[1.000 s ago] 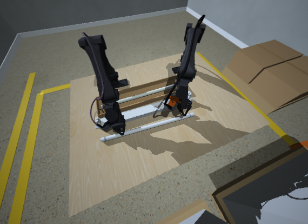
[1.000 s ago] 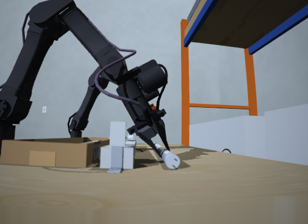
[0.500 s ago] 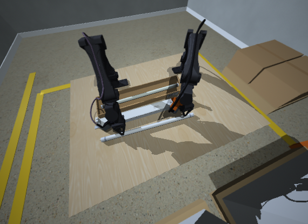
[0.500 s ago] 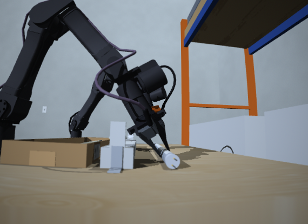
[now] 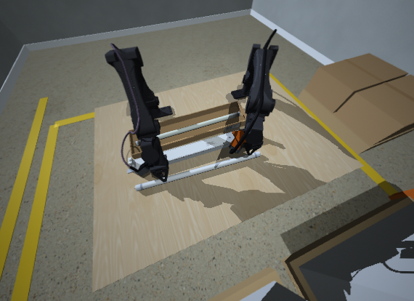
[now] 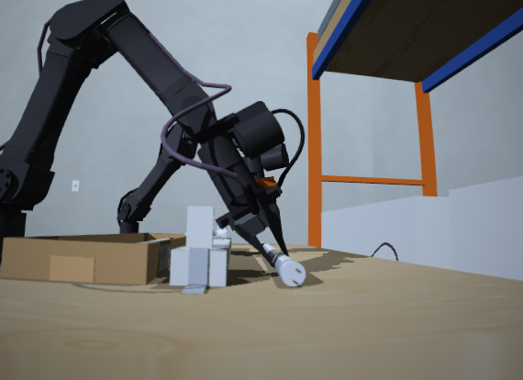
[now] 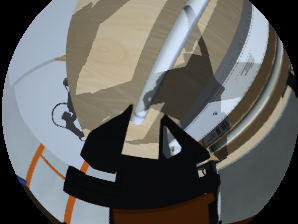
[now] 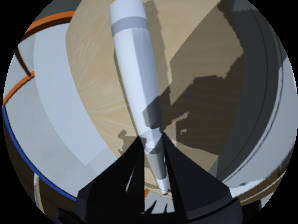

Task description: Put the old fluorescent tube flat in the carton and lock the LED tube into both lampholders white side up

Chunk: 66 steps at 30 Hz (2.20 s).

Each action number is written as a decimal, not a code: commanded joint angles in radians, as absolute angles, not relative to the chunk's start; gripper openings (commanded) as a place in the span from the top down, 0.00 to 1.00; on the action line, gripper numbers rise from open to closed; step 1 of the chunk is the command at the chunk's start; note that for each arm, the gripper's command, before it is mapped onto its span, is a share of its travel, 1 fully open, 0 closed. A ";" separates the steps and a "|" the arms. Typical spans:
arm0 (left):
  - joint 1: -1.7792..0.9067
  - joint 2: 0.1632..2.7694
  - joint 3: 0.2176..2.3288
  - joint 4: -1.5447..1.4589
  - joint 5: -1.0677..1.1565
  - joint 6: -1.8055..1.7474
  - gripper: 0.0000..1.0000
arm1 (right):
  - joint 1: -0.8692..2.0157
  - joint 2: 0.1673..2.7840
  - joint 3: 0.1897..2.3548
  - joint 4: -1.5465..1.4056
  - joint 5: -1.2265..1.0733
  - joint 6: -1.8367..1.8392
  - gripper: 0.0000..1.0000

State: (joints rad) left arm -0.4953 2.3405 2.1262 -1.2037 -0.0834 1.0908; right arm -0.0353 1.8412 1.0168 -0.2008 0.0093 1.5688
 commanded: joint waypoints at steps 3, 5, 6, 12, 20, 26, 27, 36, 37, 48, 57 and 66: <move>-0.508 2.309 2.157 -1.217 -0.079 1.089 0.51 | -0.044 1.822 1.024 -0.200 0.027 1.558 0.89; -0.491 2.323 2.157 -1.217 -0.081 1.089 0.51 | -0.044 1.822 1.024 -0.200 0.027 1.558 0.89; -0.484 2.355 2.098 -1.157 -0.076 1.099 0.51 | -0.044 1.822 1.024 -0.200 0.027 1.558 0.89; -0.497 2.347 2.072 -1.103 -0.073 1.101 0.51 | -0.044 1.822 1.024 -0.200 0.027 1.558 0.89; -0.490 2.372 2.046 -1.071 -0.071 1.096 0.51 | -0.044 1.822 1.024 -0.200 0.027 1.558 0.89; -0.478 2.395 2.010 -1.004 -0.068 1.105 0.51 | -0.044 1.822 1.024 -0.200 0.027 1.558 0.89; -0.494 2.373 2.027 -1.028 -0.069 1.092 0.51 | -0.044 1.822 1.024 -0.200 0.027 1.558 0.89; -0.487 2.359 2.033 -1.022 -0.069 1.096 0.51 | -0.044 1.822 1.024 -0.200 0.027 1.558 0.89; -0.487 2.359 2.033 -1.022 -0.069 1.096 0.51 | -0.044 1.822 1.024 -0.200 0.027 1.558 0.89; -0.486 2.367 2.040 -1.027 -0.069 1.096 0.89 | -0.044 1.822 1.024 -0.200 0.027 1.558 0.89; -0.486 2.367 2.040 -1.027 -0.069 1.096 0.89 | -0.044 1.822 1.024 -0.200 0.027 1.558 0.51; -0.486 2.367 2.040 -1.027 -0.069 1.096 0.89 | -0.044 1.822 1.024 -0.200 0.027 1.558 0.51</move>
